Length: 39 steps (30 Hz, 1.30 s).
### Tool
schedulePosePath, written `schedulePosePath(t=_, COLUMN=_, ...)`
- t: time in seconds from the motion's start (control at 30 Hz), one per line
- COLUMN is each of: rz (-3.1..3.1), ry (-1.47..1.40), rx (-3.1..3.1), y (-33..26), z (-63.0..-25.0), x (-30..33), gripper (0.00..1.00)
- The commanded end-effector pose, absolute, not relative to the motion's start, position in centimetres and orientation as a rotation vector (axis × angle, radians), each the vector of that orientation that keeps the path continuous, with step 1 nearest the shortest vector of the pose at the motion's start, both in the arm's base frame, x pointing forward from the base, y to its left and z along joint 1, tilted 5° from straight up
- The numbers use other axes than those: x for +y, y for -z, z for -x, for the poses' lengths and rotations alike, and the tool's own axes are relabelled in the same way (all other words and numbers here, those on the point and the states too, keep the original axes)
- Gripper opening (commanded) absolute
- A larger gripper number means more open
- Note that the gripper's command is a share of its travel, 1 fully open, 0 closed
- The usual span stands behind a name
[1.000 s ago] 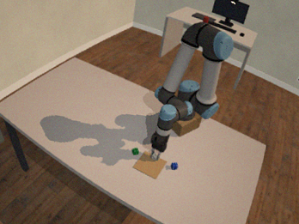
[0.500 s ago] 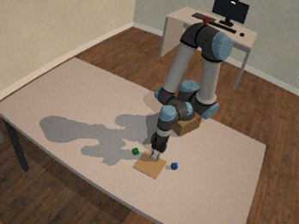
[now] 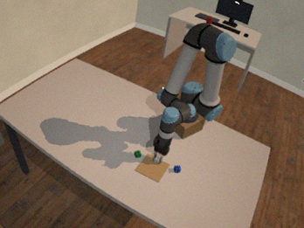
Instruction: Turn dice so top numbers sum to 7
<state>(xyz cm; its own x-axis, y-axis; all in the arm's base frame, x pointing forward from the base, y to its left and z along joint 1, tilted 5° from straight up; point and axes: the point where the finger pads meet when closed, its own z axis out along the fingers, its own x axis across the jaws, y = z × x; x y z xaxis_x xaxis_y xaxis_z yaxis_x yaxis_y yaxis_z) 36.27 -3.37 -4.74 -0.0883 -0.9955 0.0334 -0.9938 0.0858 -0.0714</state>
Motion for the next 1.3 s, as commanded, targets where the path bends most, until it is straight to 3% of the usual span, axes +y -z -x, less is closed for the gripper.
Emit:
schedulePosePath(t=0.0, rz=2.105, ry=0.119, rx=2.297, y=4.71, z=-36.3, x=-3.38, gripper=0.57)
schedulePosePath(t=1.27, rz=2.105, ry=0.119, rx=2.297, y=5.11, z=-36.33, x=-3.4, gripper=0.57)
